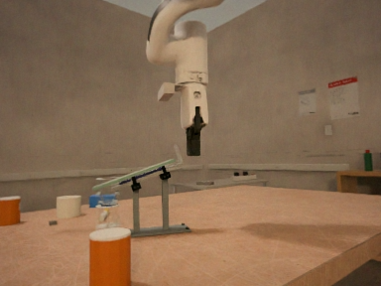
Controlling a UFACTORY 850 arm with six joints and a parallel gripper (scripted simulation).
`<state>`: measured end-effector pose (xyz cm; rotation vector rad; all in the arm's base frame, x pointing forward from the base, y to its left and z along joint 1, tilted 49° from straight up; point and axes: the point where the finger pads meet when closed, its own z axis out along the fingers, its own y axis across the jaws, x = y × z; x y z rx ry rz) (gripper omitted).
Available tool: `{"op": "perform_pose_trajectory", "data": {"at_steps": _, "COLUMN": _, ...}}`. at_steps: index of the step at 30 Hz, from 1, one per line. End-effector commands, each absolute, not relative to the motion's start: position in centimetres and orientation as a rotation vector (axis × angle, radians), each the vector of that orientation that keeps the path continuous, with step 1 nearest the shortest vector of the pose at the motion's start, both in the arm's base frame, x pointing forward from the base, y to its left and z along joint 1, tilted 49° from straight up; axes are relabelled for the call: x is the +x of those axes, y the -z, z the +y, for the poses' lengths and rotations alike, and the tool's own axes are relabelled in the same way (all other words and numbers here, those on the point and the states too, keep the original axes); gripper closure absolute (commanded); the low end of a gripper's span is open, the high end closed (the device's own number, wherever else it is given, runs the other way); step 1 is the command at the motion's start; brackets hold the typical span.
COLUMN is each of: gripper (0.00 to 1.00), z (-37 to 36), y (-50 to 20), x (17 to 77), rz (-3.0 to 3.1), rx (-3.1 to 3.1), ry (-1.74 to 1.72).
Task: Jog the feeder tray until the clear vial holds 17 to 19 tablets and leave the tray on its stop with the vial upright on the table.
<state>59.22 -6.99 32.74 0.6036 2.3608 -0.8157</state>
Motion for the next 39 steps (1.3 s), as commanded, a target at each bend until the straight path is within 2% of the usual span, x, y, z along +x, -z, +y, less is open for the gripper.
{"op": "perform_pose_trajectory", "data": {"at_steps": 1, "gripper": 1.00, "z": -7.0, "y": -33.0, "x": 59.4, "rz": 2.360, "rx": 0.603, "ry": 0.816}}
{"op": "perform_pose_trajectory", "data": {"at_steps": 18, "gripper": 1.00, "z": -6.9, "y": -30.8, "x": 57.8, "rz": 2.360, "rx": 0.603, "ry": 0.816}}
{"op": "perform_pose_trajectory", "data": {"at_steps": 39, "gripper": 1.00, "z": -7.0, "y": -32.7, "x": 59.2, "rz": 2.360, "rx": 0.603, "ry": 0.816}}
